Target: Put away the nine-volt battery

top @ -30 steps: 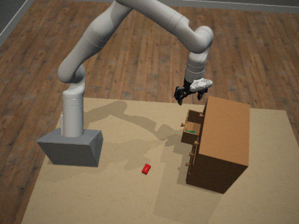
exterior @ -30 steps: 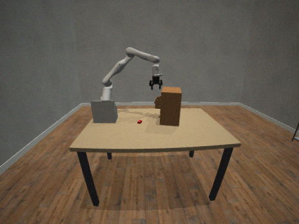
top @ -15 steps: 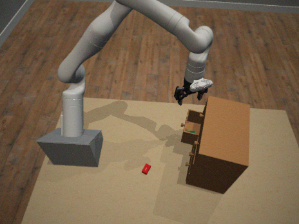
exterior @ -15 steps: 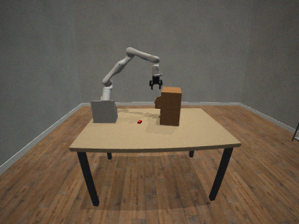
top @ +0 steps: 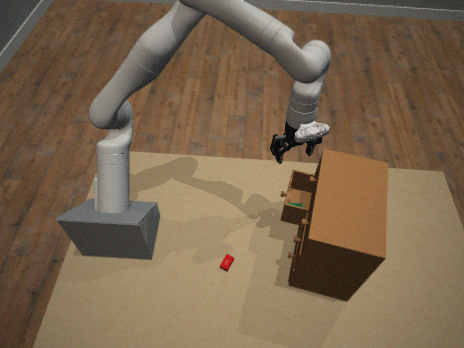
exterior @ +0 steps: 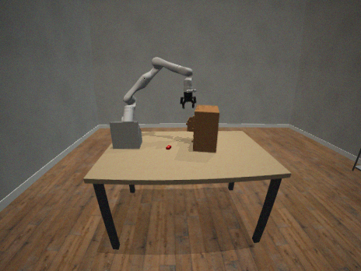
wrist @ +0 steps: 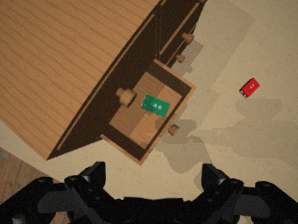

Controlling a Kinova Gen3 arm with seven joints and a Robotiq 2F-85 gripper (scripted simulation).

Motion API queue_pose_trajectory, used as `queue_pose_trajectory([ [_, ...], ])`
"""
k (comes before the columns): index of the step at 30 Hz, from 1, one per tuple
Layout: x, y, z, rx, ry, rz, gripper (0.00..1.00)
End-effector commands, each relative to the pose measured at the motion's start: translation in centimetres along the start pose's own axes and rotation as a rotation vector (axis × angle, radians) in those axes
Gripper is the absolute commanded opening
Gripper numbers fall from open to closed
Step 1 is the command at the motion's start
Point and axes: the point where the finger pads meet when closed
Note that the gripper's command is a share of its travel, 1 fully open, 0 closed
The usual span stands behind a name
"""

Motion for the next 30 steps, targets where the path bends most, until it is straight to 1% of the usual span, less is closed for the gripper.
queue_pose_trajectory([
  [1, 0.0, 0.0, -0.2, 0.002, -0.002, -0.004, 1.0],
  [13, 0.4, 0.3, -0.7, -0.001, -0.003, -0.055, 1.0],
  [23, 1.2, 1.0, -1.9, -0.008, -0.005, -0.163, 1.0],
  [25, 1.2, 1.0, -1.9, -0.008, -0.005, -0.163, 1.0],
  [30, 1.7, 1.5, -2.7, -0.013, -0.006, -0.237, 1.0],
])
Point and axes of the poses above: the point where the finger pads meet when closed, its own z axis out along the fingers, its own x axis across the jaws, y = z × x, and after that the axes turned 10 degrees about -z, right-handed
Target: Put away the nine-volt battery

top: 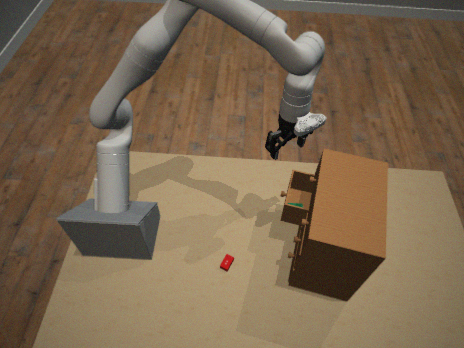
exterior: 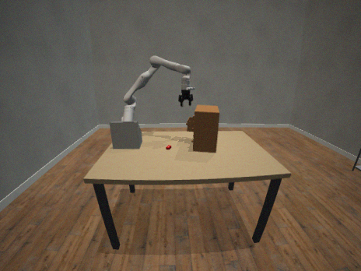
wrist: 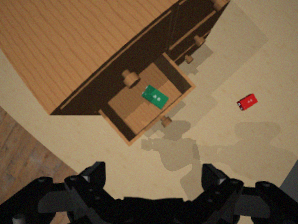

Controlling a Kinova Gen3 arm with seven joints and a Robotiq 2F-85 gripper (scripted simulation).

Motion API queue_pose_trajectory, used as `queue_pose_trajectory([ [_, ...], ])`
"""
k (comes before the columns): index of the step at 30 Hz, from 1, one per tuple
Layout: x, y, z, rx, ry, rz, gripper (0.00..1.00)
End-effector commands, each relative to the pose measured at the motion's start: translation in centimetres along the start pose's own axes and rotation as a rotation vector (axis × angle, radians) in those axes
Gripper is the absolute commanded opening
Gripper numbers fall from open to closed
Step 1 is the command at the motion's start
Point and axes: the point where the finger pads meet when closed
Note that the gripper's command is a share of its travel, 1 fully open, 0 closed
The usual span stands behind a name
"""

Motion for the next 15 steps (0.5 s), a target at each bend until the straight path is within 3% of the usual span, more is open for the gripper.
queue_pose_trajectory([
  [1, 0.3, 0.2, -0.9, 0.007, -0.006, -0.028, 1.0],
  [15, 1.5, 1.9, -3.2, -0.006, -0.01, -0.244, 1.0],
])
Point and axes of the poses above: the point where the finger pads meet when closed, its own z axis out along the fingers, its own x axis across the jaws, y = z × x, and after that the axes turned 10 degrees about -z, right-handed
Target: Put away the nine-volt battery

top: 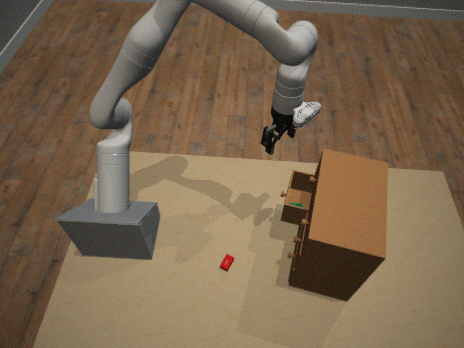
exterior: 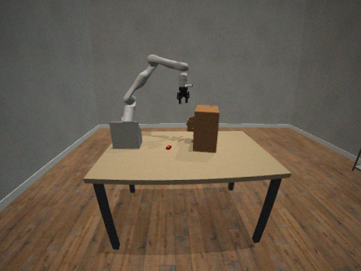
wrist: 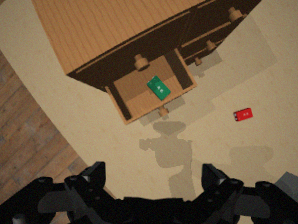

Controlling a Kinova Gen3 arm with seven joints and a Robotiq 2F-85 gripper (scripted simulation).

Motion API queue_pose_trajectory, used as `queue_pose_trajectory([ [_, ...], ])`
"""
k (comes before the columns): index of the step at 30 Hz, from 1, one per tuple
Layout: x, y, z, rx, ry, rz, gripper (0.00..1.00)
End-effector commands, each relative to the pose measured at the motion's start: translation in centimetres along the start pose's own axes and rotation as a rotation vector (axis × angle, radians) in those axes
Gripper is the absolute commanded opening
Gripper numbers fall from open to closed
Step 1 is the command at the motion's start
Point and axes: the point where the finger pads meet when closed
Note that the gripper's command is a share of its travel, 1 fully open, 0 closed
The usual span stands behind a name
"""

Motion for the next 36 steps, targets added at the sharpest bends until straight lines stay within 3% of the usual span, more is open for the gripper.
queue_pose_trajectory([
  [1, 0.3, 0.3, -1.0, 0.008, -0.004, -0.034, 1.0],
  [12, 1.0, 2.2, -3.1, -0.004, -0.007, -0.235, 1.0],
  [36, 1.8, 4.5, -5.6, -0.019, -0.011, -0.477, 1.0],
])
Point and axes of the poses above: the point where the finger pads meet when closed, its own z axis out along the fingers, its own x axis across the jaws, y = z × x, and after that the axes turned 10 degrees about -z, right-handed
